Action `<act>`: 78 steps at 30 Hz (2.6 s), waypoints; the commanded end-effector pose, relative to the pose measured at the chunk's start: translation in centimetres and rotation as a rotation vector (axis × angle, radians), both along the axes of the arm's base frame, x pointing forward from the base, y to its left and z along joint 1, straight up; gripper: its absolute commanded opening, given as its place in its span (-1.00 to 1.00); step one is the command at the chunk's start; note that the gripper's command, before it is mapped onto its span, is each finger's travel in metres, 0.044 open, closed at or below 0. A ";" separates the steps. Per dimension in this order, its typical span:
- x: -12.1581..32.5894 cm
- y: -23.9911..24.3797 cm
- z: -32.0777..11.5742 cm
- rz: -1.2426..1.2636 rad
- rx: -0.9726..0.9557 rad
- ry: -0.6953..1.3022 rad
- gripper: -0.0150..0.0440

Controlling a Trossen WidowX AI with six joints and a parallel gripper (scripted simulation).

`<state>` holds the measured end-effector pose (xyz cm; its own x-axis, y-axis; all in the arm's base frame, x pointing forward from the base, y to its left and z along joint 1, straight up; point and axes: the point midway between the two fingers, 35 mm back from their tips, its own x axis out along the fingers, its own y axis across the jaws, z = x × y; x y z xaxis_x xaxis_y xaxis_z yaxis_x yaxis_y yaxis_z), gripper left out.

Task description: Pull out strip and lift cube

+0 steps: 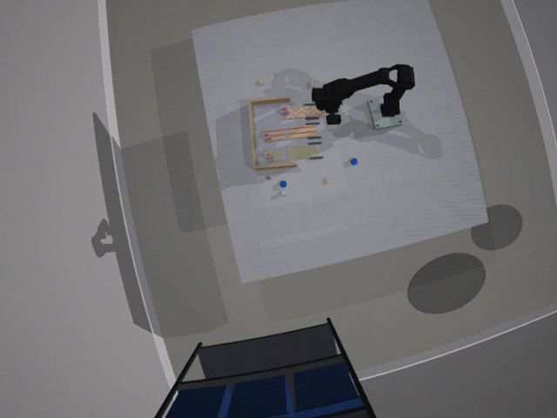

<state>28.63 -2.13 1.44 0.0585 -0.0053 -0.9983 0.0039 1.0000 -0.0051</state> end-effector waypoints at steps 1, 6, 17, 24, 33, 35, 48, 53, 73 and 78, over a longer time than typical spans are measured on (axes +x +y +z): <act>-1.4 0.1 -0.7 0.005 0.004 0.031 -0.49; -2.1 0.1 -0.7 0.005 0.004 0.032 -0.49; -3.7 0.1 -0.8 0.005 0.004 0.033 -0.49; -4.7 0.1 -0.8 0.005 0.004 0.034 -0.49; -6.1 0.1 -0.9 0.005 0.004 0.035 -0.49; -6.4 0.1 -0.9 0.005 0.004 0.035 -0.49; -8.2 0.0 -0.9 0.005 0.004 0.036 -0.49; -8.7 0.0 -0.9 0.005 0.004 0.037 -0.49; -8.7 0.0 -0.9 0.005 0.004 0.037 -0.49; -8.7 0.0 -0.9 0.005 0.004 0.037 -0.49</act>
